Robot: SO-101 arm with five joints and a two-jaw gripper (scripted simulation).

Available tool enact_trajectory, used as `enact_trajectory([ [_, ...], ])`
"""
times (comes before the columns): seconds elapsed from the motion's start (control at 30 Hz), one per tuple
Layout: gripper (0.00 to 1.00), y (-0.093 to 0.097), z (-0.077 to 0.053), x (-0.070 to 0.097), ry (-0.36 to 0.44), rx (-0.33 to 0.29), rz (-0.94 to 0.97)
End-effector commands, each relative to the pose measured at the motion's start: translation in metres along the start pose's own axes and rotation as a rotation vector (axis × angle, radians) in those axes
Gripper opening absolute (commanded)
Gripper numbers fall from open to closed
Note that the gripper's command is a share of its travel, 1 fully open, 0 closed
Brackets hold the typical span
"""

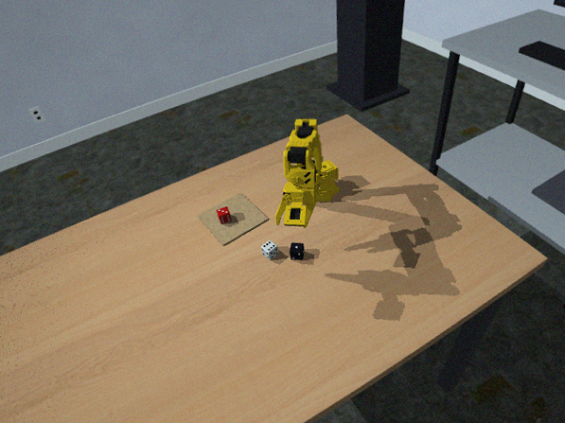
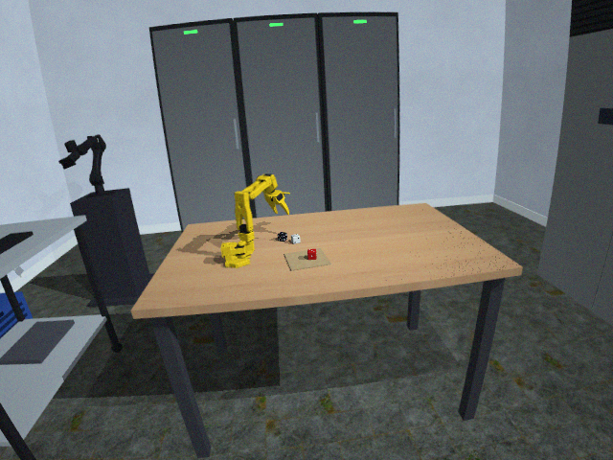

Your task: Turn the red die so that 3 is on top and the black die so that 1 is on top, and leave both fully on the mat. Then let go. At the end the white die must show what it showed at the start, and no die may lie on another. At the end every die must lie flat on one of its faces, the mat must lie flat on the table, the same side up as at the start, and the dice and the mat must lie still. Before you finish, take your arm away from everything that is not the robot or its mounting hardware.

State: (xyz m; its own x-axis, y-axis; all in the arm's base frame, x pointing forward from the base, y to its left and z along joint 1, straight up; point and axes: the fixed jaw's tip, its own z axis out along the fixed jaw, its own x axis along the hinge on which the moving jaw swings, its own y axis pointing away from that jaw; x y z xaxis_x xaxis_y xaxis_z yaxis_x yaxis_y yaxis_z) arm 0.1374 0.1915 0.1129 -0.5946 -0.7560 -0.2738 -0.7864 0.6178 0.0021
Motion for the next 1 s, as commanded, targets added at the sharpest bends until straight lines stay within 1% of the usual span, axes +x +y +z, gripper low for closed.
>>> enact_trajectory([
  [0.0, 0.35, 0.002, 0.002, -0.002, 0.006, -0.003, 0.001],
  [0.1, 0.35, 0.002, 0.02, 0.004, 0.098, -0.001, 0.001],
  [0.2, 0.35, 0.002, 0.034, 0.011, 0.175, 0.0, 0.001],
  [0.27, 0.35, 0.002, 0.041, 0.015, 0.213, 0.001, 0.001],
  [0.37, 0.35, 0.002, 0.047, 0.019, 0.247, 0.002, 0.001],
  [0.57, 0.35, 0.002, 0.049, 0.02, 0.256, 0.002, 0.001],
  [0.6, 0.35, 0.006, 0.043, 0.016, 0.236, 0.001, 0.002],
  [0.97, 0.35, 0.006, 0.043, 0.016, 0.236, 0.001, 0.002],
])
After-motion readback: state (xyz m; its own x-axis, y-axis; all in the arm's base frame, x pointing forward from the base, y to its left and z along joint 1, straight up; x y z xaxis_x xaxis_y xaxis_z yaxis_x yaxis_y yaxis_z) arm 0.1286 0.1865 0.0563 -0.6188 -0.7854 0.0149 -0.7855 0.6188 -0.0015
